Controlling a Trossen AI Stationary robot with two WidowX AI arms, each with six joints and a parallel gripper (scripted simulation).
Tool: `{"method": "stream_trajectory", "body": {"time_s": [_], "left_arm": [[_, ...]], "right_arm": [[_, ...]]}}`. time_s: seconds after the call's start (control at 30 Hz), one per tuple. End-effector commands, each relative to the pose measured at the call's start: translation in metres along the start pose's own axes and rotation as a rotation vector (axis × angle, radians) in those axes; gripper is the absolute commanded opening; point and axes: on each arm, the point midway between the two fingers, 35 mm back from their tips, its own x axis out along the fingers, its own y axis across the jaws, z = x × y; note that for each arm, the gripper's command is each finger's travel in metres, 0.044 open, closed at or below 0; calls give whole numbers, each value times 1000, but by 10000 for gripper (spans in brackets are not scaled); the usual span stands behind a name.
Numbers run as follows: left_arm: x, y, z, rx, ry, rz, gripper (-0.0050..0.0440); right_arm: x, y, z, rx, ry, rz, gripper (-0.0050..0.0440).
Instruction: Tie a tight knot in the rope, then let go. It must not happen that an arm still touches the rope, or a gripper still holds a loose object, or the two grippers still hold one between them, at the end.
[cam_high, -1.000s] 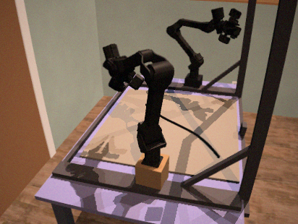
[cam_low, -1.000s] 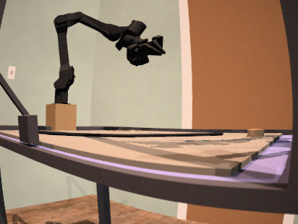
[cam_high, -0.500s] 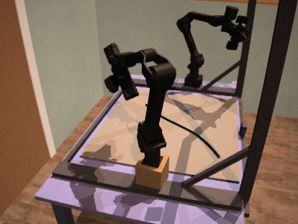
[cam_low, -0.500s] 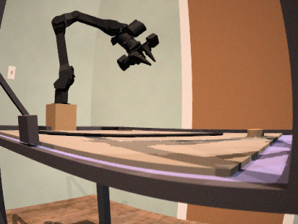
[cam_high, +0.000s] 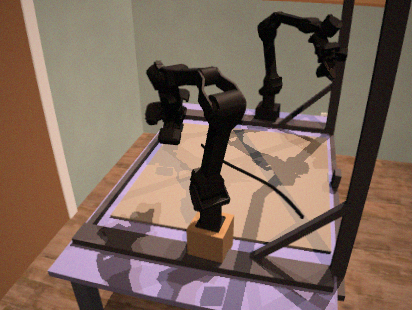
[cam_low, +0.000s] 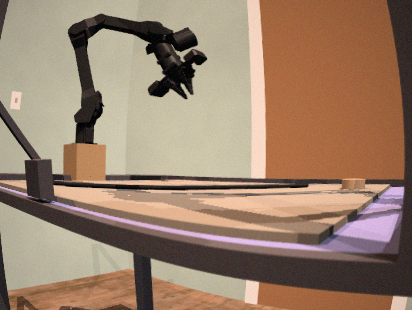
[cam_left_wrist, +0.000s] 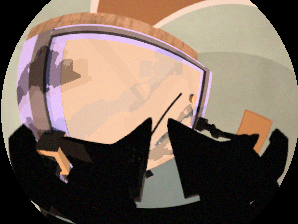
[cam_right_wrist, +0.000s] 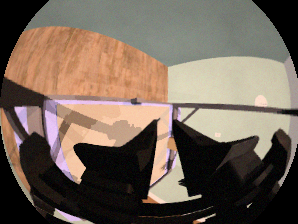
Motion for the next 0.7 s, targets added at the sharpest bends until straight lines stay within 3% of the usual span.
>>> {"method": "stream_trajectory", "body": {"time_s": [0.0,0.13,0.2,0.47,0.67], "left_arm": [[-17,9,-5,186,-10,70,85],[-25,25,-11,332,17,155,85],[-25,25,-11,332,17,155,85],[-48,60,-27,664,129,331,85],[-61,75,-34,815,203,400,85]], "right_arm": [[12,3,-14,180,64,128,85],[22,13,-28,334,145,247,85],[22,13,-28,334,145,247,85],[31,37,-62,704,389,489,85],[31,45,-76,880,518,576,85]]}}
